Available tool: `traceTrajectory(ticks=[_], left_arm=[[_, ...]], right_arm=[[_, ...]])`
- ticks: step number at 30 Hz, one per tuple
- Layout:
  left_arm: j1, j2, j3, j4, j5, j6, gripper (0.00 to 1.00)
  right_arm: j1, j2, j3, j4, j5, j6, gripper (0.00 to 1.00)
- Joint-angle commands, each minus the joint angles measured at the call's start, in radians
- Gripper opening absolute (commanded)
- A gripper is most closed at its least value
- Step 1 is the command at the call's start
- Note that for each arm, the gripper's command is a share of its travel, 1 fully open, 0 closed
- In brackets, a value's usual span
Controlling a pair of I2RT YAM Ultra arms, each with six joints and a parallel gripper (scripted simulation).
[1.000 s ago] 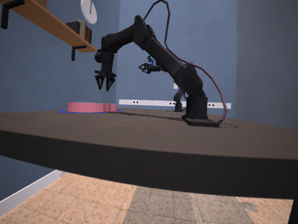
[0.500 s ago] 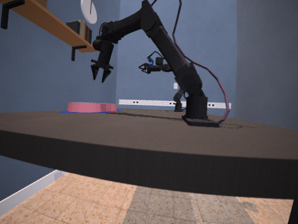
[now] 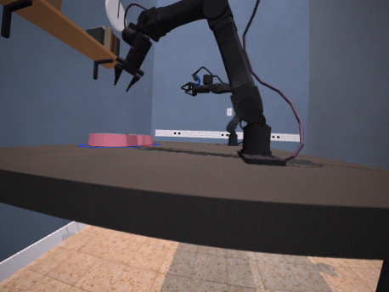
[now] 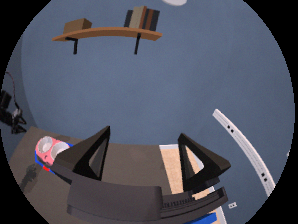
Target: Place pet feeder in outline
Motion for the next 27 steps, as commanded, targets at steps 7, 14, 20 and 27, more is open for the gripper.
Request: traceTrajectory(ticks=[7, 14, 20, 27], left_arm=[[0.076, -0.221, -0.144, 0.247, 0.010, -0.205, 0.47], [0.097, -0.321, -0.297, 0.379, -0.003, -0.281, 0.47], [0.139, -0.454, -0.406, 0.522, 0.003, -0.408, 0.47], [0.184, -0.602, -0.559, 0.674, -0.003, -0.524, 0.47]], right_arm=[[-0.001, 0.005, 0.034, 0.003, -0.009, 0.008, 1.00], [-0.004, 0.011, 0.034, 0.001, -0.008, 0.008, 1.00], [-0.009, -0.031, 0.032, 0.015, -0.008, 0.008, 1.00], [-0.004, -0.007, 0.033, 0.004, -0.008, 0.009, 1.00]])
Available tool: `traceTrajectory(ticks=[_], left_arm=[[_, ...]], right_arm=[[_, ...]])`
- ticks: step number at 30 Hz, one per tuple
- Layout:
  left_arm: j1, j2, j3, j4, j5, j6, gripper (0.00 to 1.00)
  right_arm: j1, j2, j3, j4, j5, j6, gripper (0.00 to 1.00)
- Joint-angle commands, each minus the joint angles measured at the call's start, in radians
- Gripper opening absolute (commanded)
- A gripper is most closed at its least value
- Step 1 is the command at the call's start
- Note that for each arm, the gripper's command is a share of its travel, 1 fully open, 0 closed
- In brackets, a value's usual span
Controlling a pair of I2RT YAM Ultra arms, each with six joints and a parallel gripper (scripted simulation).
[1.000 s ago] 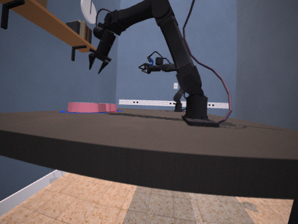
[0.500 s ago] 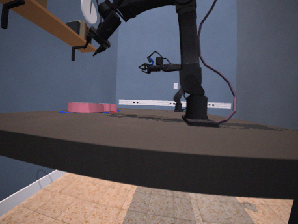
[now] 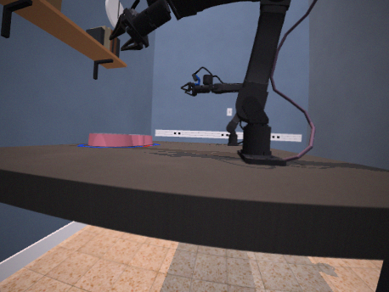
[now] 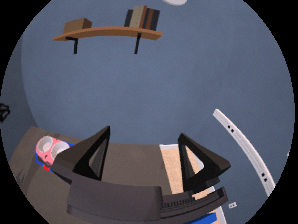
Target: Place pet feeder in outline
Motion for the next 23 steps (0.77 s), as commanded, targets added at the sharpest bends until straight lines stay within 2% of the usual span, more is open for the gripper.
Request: traceTrajectory(ticks=[1, 4, 5, 6, 8, 15, 23], left_arm=[[0.038, -0.111, -0.073, 0.152, 0.000, -0.118, 0.47], [0.081, -0.204, -0.139, 0.214, 0.019, -0.202, 0.47], [0.057, -0.160, -0.185, 0.244, 0.007, -0.197, 0.47], [0.066, -0.211, -0.193, 0.255, -0.002, -0.195, 0.47], [0.066, -0.211, -0.193, 0.255, -0.002, -0.195, 0.47], [0.113, -0.336, -0.334, 0.414, -0.008, -0.312, 0.47], [0.109, -0.336, -0.282, 0.410, -0.017, -0.282, 0.47]], right_arm=[[-0.004, -0.007, 0.033, 0.006, -0.007, 0.008, 1.00], [-0.007, -0.001, 0.033, 0.007, -0.008, 0.008, 1.00], [-0.007, -0.001, 0.032, 0.017, -0.007, 0.008, 1.00], [-0.007, 0.001, 0.033, 0.015, -0.006, 0.008, 1.00], [-0.007, 0.001, 0.033, 0.015, -0.006, 0.008, 1.00], [-0.011, 0.015, 0.033, 0.007, -0.008, 0.008, 1.00], [0.000, -0.010, 0.031, 0.016, -0.002, 0.009, 1.00]])
